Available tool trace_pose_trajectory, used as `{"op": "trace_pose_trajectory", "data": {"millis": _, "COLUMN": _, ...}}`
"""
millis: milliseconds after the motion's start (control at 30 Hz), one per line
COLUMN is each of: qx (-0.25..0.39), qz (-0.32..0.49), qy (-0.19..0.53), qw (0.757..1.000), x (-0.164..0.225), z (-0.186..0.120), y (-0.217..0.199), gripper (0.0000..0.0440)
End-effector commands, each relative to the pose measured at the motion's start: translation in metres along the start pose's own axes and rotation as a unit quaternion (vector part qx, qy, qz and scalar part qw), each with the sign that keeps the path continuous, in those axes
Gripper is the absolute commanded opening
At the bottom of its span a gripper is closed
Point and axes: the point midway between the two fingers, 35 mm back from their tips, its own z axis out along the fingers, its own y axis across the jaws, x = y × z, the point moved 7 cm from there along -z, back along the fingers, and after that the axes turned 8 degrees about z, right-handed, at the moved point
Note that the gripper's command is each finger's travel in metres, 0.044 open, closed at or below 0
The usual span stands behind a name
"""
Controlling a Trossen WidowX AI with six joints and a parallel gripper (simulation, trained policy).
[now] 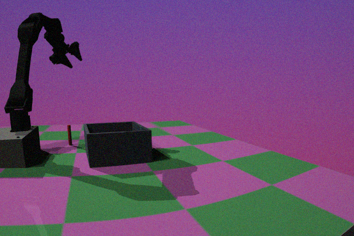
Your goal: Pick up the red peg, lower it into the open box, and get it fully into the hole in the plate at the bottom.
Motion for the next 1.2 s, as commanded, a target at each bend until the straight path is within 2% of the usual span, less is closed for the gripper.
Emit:
{"op": "trace_pose_trajectory", "data": {"millis": 0, "qx": -0.013, "qz": 0.052, "qy": -0.002, "qw": 0.999, "x": 0.009, "z": 0.004, "y": 0.002, "gripper": 0.0440}}
{"op": "trace_pose_trajectory", "data": {"millis": 267, "qx": -0.049, "qz": 0.186, "qy": 0.003, "qw": 0.981, "x": 0.029, "z": 0.020, "y": 0.010, "gripper": 0.0440}}
{"op": "trace_pose_trajectory", "data": {"millis": 567, "qx": -0.090, "qz": 0.331, "qy": 0.018, "qw": 0.939, "x": 0.050, "z": 0.036, "y": 0.021, "gripper": 0.0440}}
{"op": "trace_pose_trajectory", "data": {"millis": 867, "qx": -0.130, "qz": 0.466, "qy": 0.045, "qw": 0.874, "x": 0.067, "z": 0.053, "y": 0.036, "gripper": 0.0440}}
{"op": "trace_pose_trajectory", "data": {"millis": 1167, "qx": -0.166, "qz": 0.587, "qy": 0.083, "qw": 0.788, "x": 0.081, "z": 0.069, "y": 0.054, "gripper": 0.0440}}
